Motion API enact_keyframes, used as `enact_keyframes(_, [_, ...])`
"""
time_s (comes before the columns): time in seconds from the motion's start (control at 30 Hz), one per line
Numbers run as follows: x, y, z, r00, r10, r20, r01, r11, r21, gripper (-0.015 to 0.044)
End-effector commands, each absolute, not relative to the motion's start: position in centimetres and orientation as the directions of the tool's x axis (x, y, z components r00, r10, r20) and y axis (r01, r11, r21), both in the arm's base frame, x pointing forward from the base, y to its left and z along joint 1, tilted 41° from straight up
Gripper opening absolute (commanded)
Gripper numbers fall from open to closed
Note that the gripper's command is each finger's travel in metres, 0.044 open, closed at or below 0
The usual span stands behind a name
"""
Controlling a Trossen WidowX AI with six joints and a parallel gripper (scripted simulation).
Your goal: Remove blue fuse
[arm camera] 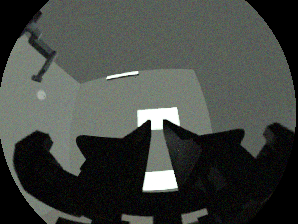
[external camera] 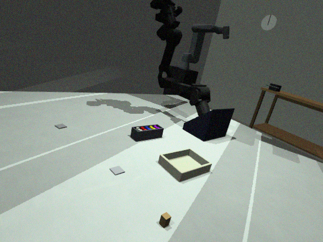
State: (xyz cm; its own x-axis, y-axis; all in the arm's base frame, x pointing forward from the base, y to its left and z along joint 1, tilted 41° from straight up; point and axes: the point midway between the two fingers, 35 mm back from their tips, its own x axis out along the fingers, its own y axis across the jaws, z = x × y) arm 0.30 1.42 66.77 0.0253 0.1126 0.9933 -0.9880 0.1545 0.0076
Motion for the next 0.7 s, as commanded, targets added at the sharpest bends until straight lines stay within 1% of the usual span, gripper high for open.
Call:
enact_keyframes(0.0, [2.9,6.8,65.8,0.119,0.248,0.962,-0.987,0.138,0.086,0.0074])
enact_keyframes(0.2, [6.6,11.6,64.2,0.236,0.353,0.905,-0.968,0.171,0.185,0.0074])
enact_keyframes(0.4, [9.1,13.8,62.9,0.319,0.402,0.859,-0.945,0.207,0.254,0.0074])
enact_keyframes(0.67, [16.3,18.2,58.0,0.550,0.485,0.680,-0.835,0.317,0.449,0.0074])
